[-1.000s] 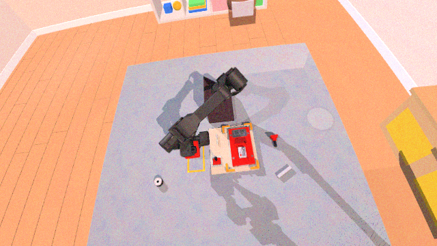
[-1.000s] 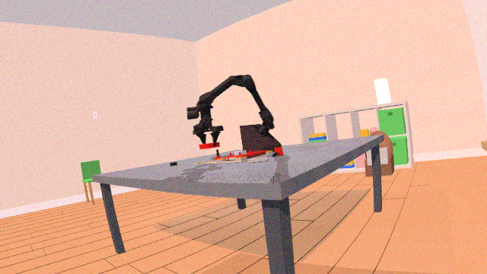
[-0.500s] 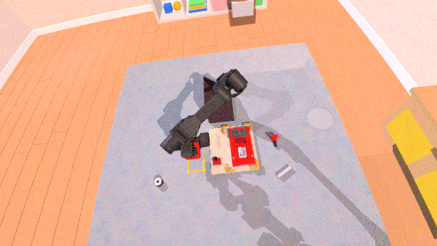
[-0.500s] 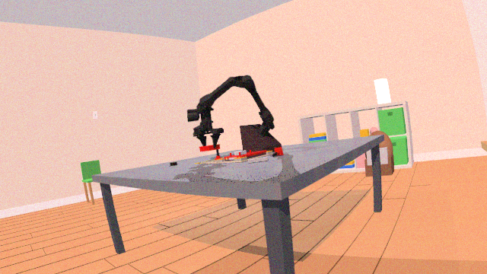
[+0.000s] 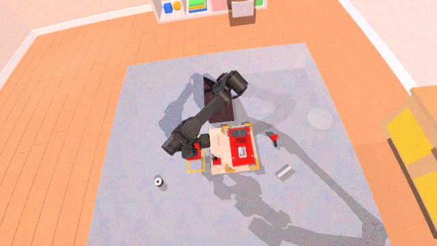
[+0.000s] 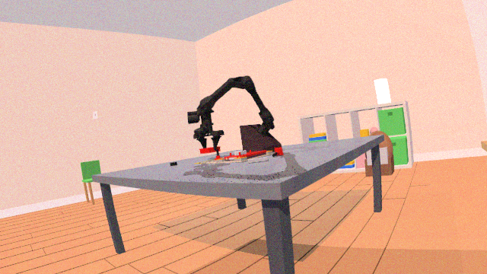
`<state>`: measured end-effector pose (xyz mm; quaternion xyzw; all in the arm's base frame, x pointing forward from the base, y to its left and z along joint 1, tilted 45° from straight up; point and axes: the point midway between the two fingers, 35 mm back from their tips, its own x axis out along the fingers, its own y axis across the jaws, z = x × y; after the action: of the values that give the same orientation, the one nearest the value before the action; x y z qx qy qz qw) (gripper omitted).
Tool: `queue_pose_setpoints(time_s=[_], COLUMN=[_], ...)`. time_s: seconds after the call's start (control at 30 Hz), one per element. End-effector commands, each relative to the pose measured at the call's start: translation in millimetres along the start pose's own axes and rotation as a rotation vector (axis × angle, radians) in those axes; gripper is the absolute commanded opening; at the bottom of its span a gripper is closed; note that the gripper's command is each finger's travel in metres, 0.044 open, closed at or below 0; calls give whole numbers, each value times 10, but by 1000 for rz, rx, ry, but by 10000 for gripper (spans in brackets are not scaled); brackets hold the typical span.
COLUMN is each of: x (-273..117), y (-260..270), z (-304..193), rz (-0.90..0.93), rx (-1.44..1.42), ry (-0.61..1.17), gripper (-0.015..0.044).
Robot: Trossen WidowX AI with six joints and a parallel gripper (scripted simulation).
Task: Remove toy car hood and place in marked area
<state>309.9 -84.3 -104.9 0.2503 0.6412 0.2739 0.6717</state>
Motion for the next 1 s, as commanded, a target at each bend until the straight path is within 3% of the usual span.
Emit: queue_pose_setpoints(time_s=[0.0,0.97], x=[37,259], y=[10,27], z=[-18,-36], rz=[7,9], rx=[9,9], ry=[0,0], gripper=[0,0])
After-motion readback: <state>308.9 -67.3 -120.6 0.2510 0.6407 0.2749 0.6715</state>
